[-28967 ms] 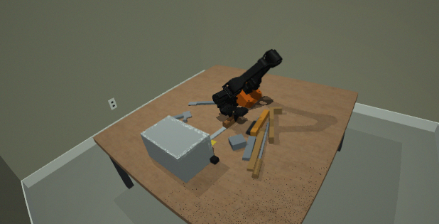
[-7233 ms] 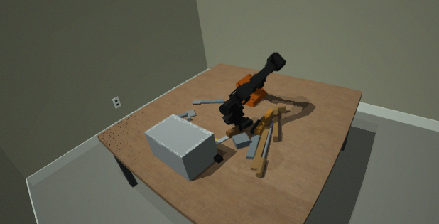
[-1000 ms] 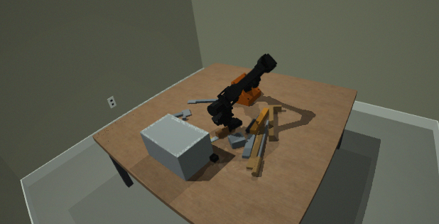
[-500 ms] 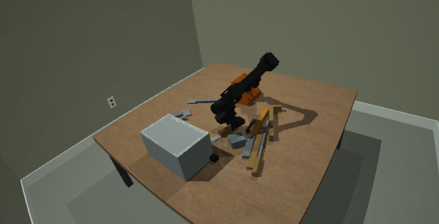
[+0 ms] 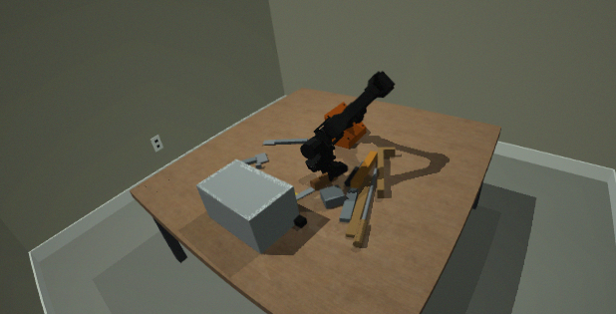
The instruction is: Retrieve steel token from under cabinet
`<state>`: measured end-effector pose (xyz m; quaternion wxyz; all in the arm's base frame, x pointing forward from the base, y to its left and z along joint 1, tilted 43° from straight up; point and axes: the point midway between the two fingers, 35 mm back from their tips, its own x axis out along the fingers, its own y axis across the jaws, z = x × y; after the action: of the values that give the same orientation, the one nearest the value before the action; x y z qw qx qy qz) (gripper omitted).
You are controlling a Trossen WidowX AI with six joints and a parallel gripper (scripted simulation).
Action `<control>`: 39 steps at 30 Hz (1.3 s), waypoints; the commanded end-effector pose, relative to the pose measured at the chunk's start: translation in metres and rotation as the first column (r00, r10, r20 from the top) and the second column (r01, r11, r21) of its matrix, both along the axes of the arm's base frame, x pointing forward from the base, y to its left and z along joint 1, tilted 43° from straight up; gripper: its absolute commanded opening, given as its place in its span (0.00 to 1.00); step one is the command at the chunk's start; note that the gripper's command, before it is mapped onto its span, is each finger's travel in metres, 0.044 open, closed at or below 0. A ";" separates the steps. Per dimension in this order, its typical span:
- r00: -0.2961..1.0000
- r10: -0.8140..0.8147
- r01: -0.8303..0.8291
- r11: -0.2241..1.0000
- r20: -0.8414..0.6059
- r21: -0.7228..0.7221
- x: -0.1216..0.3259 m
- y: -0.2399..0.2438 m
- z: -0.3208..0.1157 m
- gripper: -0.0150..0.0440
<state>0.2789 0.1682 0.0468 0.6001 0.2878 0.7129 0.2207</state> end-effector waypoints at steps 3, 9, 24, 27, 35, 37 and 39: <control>1.000 -0.002 0.002 1.000 -0.010 0.000 -0.009 0.000 0.001 0.25; 1.000 -0.002 0.002 1.000 -0.010 0.000 -0.016 0.001 0.002 0.25; 1.000 -0.002 0.002 1.000 -0.011 0.000 -0.034 0.002 0.006 0.25; 1.000 -0.002 0.002 1.000 -0.011 0.000 -0.037 0.003 0.007 0.25; 1.000 -0.002 0.002 1.000 -0.012 0.000 -0.047 0.003 0.009 0.25; 1.000 -0.002 0.002 1.000 -0.012 0.000 -0.049 0.003 0.010 0.25; 1.000 -0.002 0.002 1.000 -0.012 0.000 -0.051 0.004 0.010 0.25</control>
<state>0.2330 0.1716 0.0572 0.5993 0.2883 0.7136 0.2203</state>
